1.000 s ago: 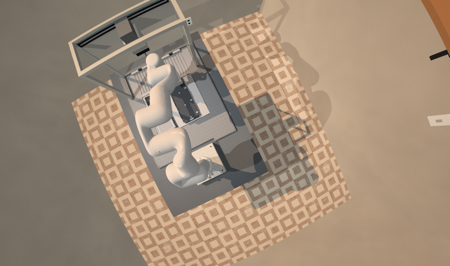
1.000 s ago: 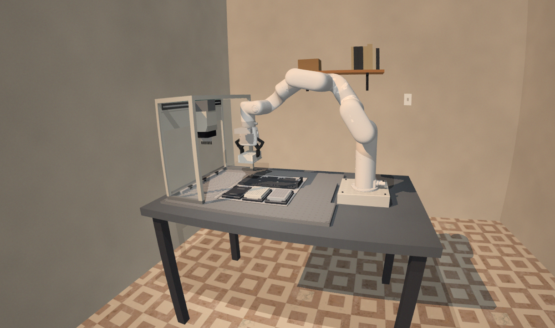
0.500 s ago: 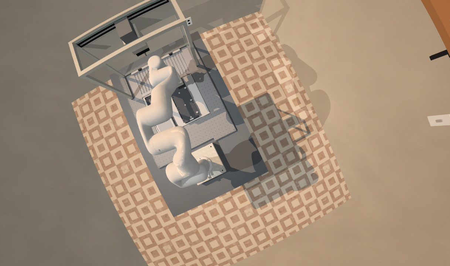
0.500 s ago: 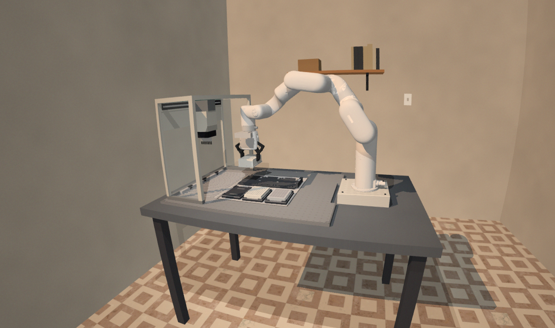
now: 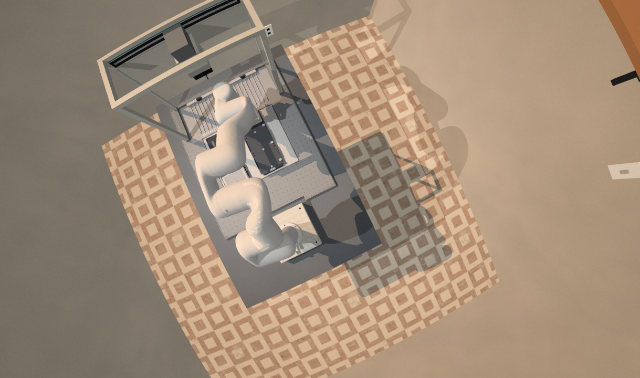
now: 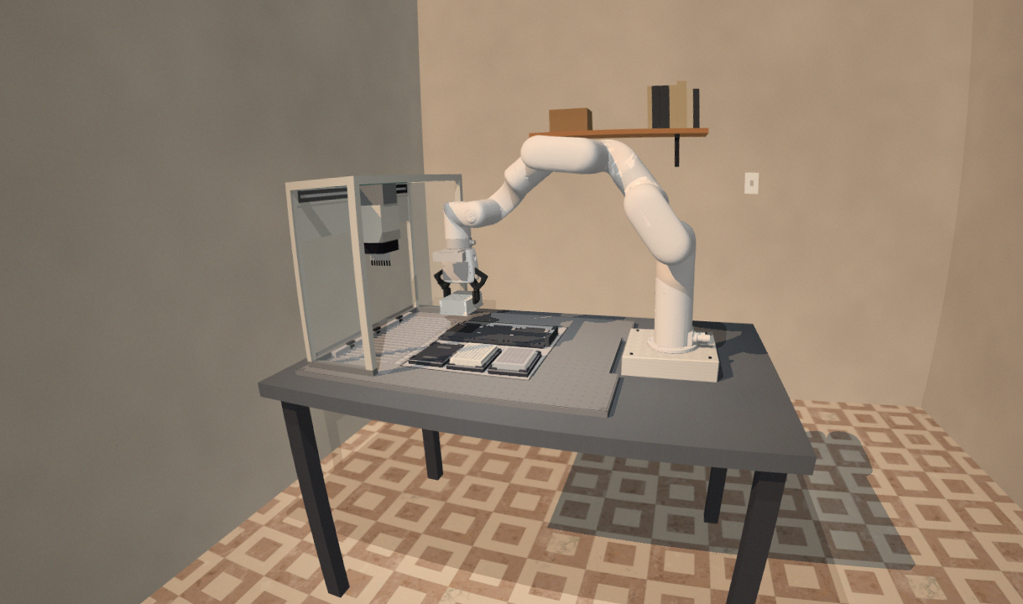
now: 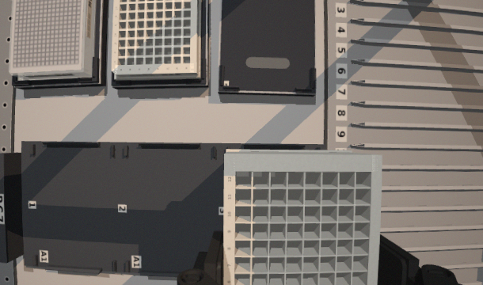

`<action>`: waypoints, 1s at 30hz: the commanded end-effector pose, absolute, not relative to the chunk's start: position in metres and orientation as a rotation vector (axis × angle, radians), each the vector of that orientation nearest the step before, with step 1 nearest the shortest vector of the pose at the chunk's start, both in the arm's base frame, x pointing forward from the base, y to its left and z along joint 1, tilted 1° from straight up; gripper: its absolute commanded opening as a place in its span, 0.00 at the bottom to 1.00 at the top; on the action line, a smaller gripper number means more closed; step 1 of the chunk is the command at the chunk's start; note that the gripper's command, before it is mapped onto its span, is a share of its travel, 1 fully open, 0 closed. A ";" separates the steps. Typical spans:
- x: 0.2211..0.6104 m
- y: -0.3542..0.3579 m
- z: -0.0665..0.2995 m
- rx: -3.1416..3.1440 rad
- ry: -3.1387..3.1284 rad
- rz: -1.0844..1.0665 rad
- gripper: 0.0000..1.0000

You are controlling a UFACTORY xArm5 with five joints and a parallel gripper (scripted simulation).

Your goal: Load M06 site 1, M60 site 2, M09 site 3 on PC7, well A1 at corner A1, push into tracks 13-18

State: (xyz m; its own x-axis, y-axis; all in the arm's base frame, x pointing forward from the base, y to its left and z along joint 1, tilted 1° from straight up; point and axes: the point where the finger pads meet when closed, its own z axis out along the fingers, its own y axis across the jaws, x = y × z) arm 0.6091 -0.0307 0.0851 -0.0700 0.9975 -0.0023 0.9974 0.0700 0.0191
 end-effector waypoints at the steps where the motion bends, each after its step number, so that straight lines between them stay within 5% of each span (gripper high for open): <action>1: 0.611 -0.031 0.080 2.131 2.286 0.028 0.00; 30: 0.611 -0.031 0.038 2.131 2.286 0.028 0.00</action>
State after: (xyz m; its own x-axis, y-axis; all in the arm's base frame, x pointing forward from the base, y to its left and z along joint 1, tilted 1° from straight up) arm 0.6098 -0.0306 0.0408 -0.0700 0.9975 -0.0023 0.9974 0.0700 0.0186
